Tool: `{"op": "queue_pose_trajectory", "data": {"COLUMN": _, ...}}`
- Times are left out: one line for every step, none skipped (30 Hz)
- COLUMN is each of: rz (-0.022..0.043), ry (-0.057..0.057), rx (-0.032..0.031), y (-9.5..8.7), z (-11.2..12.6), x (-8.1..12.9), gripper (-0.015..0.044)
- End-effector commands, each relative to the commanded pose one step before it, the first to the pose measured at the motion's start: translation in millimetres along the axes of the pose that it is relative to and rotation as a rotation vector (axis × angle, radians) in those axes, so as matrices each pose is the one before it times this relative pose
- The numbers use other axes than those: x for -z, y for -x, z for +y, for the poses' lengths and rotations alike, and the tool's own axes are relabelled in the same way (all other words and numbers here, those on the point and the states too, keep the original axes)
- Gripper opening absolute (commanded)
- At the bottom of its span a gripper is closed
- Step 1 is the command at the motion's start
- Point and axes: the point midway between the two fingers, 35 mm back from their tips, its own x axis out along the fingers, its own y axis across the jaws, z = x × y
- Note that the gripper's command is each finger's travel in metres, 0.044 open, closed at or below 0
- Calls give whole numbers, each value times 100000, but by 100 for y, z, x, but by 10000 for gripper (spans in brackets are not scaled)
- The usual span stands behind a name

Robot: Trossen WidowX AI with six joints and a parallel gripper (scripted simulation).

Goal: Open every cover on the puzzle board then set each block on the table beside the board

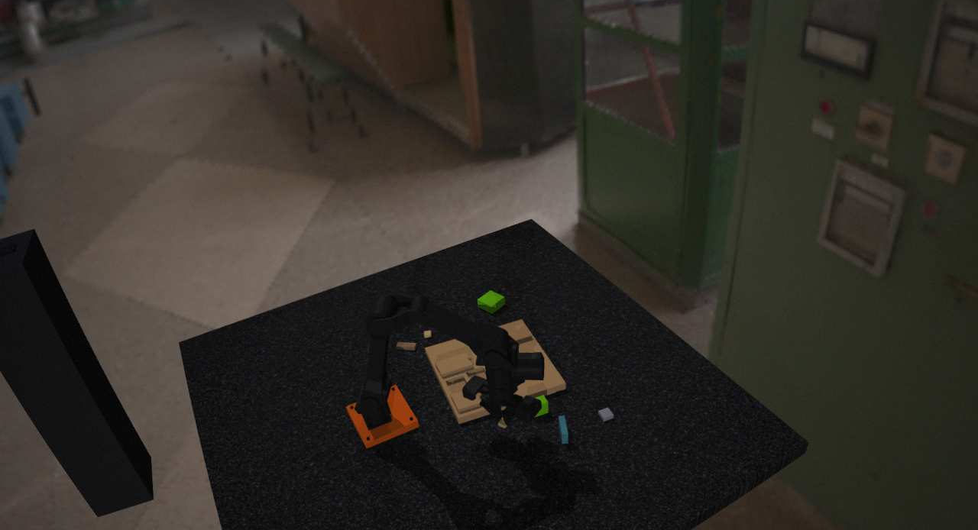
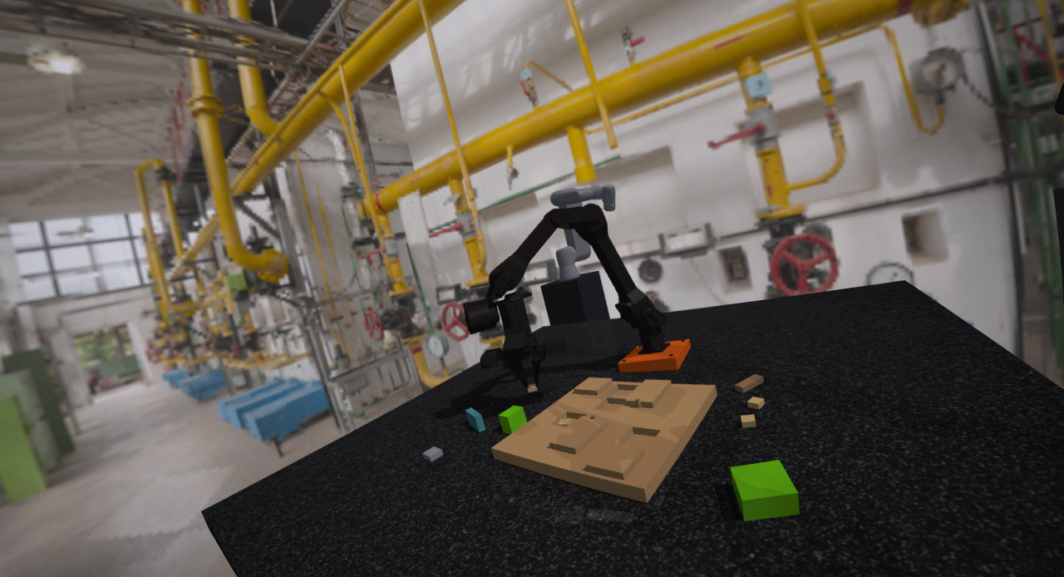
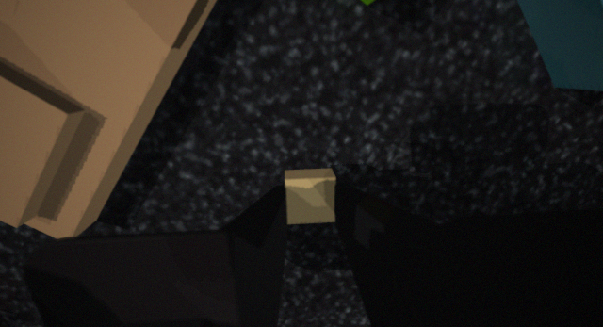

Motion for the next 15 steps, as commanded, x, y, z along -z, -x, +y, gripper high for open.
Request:
{"op": "queue_pose_trajectory", "data": {"rz": 836, "ry": 590, "rx": -690, "y": -983, "z": 191, "x": 162, "gripper": 80}}
{"op": "queue_pose_trajectory", "data": {"rz": 2, "ry": 0, "rx": -1, "y": -161, "z": 15, "x": 8, "gripper": 80}}
{"op": "queue_pose_trajectory", "data": {"rz": 2, "ry": 0, "rx": -1, "y": -161, "z": 16, "x": 8, "gripper": 80}}
{"op": "queue_pose_trajectory", "data": {"rz": 2, "ry": 0, "rx": -1, "y": -161, "z": 16, "x": 8, "gripper": 80}}
{"op": "queue_pose_trajectory", "data": {"rz": 2, "ry": 0, "rx": -2, "y": -161, "z": 17, "x": 9, "gripper": 80}}
{"op": "queue_pose_trajectory", "data": {"rz": 2, "ry": 0, "rx": -2, "y": -160, "z": 18, "x": 9, "gripper": 80}}
{"op": "queue_pose_trajectory", "data": {"rz": 2, "ry": 0, "rx": -2, "y": -160, "z": 19, "x": 10, "gripper": 80}}
{"op": "queue_pose_trajectory", "data": {"rz": 2, "ry": 0, "rx": -2, "y": -160, "z": 20, "x": 10, "gripper": 80}}
{"op": "queue_pose_trajectory", "data": {"rz": 2, "ry": 0, "rx": -2, "y": -159, "z": 21, "x": 11, "gripper": 80}}
{"op": "queue_pose_trajectory", "data": {"rz": 2, "ry": 0, "rx": -2, "y": -159, "z": 22, "x": 11, "gripper": 80}}
{"op": "queue_pose_trajectory", "data": {"rz": 2, "ry": 0, "rx": -2, "y": -159, "z": 23, "x": 11, "gripper": 80}}
{"op": "queue_pose_trajectory", "data": {"rz": 2, "ry": 0, "rx": -2, "y": -158, "z": 23, "x": 12, "gripper": 80}}
{"op": "queue_pose_trajectory", "data": {"rz": 2, "ry": 0, "rx": -2, "y": -158, "z": 24, "x": 12, "gripper": 80}}
{"op": "queue_pose_trajectory", "data": {"rz": 2, "ry": 0, "rx": -2, "y": -158, "z": 25, "x": 13, "gripper": 80}}
{"op": "queue_pose_trajectory", "data": {"rz": 2, "ry": 0, "rx": -2, "y": -158, "z": 26, "x": 13, "gripper": 80}}
